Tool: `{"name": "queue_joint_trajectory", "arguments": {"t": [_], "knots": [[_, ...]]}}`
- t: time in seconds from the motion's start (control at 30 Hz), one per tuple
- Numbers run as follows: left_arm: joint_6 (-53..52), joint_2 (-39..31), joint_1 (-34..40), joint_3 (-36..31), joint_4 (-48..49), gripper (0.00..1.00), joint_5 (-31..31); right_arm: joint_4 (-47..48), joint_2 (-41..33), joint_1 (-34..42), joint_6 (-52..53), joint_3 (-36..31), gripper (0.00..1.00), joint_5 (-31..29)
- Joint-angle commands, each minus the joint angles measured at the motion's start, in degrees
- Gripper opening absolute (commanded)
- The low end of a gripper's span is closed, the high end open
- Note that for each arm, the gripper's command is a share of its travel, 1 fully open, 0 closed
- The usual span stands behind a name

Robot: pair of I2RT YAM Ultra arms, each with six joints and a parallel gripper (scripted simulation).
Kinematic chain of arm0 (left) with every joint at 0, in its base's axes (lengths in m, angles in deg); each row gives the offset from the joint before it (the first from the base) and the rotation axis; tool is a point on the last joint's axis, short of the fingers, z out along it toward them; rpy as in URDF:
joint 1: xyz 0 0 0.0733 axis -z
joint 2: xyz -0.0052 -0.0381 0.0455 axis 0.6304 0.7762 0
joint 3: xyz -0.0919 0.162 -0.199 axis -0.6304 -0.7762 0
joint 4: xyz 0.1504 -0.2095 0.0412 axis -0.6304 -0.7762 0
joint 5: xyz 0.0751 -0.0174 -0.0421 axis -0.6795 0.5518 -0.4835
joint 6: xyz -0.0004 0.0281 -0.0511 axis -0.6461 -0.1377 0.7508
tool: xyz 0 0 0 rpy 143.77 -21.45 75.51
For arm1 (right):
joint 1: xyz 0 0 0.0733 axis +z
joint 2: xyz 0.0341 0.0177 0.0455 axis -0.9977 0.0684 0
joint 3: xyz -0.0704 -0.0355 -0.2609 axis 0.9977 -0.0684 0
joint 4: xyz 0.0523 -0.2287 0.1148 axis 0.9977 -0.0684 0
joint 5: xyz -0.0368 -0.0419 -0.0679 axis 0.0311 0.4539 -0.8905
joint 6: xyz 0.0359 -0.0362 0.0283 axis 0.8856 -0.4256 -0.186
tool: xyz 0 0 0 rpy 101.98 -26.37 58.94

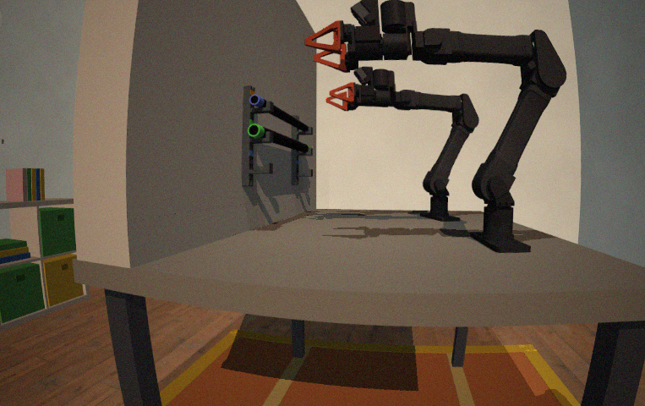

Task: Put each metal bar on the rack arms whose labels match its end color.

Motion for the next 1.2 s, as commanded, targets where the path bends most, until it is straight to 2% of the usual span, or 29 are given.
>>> {"name": "queue_joint_trajectory", "arguments": {"t": [0.0,0.53,1.17], "knots": [[0.0,-0.5,0.0,0.6,-0.4,1.0,0.0,-0.3,-0.5,0.0,0.0,0.6,1.0,0.0],[0.0,-0.5,0.0,0.6,-0.4,1.0,0.0,-0.3,-0.5,0.0,0.0,0.6,1.0,0.0],[-11.8,-1.5,5.7,-5.3,3.9,1.0,-5.4,-0.3,-2.7,1.2,-11.7,-4.0,1.0,-3.2]]}}
